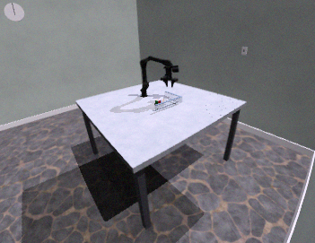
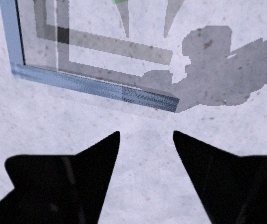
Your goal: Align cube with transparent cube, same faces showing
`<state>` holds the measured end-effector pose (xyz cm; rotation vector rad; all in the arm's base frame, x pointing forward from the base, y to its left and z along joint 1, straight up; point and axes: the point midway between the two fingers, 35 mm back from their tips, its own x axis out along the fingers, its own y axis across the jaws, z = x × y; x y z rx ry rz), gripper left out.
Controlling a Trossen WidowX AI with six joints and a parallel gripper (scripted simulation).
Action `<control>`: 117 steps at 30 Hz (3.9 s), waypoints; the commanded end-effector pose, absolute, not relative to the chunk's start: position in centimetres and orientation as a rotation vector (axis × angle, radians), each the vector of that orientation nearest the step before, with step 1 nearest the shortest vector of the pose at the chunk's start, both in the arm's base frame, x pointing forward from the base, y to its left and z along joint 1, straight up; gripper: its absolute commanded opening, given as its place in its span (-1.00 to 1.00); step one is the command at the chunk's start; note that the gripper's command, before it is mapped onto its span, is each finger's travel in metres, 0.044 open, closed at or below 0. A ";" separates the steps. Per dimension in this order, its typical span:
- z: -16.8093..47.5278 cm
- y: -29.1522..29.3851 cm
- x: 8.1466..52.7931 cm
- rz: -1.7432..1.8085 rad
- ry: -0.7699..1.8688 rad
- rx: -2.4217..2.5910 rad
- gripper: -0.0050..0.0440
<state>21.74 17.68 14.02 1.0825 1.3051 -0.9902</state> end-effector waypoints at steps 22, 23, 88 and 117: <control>11.2 -3.8 29.2 -1.065 1.263 1.089 0.35; 11.2 -3.8 29.2 -1.065 1.263 1.089 0.35; 4.8 -3.8 29.3 -1.065 1.264 1.089 -0.12; 17.8 -3.7 29.0 -1.056 1.268 1.080 -0.80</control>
